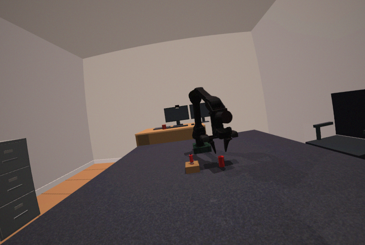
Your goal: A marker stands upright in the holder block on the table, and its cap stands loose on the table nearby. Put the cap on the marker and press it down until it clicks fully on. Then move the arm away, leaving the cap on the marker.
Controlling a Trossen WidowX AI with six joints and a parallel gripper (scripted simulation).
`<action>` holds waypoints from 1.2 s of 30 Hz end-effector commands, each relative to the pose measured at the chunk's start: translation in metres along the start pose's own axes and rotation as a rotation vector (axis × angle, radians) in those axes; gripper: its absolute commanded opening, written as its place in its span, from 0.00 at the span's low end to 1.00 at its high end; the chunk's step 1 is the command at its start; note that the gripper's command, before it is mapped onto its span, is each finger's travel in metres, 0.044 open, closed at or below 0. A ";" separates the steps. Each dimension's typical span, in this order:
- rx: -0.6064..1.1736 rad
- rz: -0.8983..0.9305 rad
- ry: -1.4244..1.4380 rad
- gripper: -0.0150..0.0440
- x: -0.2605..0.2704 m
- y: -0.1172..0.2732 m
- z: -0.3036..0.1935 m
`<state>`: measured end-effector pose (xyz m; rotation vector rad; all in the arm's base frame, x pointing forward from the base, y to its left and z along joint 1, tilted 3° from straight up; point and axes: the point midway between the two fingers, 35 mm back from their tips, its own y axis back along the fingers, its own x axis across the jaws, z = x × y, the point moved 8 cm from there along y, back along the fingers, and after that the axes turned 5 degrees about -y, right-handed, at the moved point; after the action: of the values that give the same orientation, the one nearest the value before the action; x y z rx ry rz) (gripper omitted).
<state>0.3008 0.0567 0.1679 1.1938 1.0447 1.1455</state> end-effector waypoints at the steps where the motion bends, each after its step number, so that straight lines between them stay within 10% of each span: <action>1: 0.006 -0.001 -0.001 0.68 0.000 -0.007 -0.001; 36: 0.007 -0.002 -0.001 0.68 -0.001 -0.059 -0.002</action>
<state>0.3052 0.0554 0.1150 1.1960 1.0404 1.1411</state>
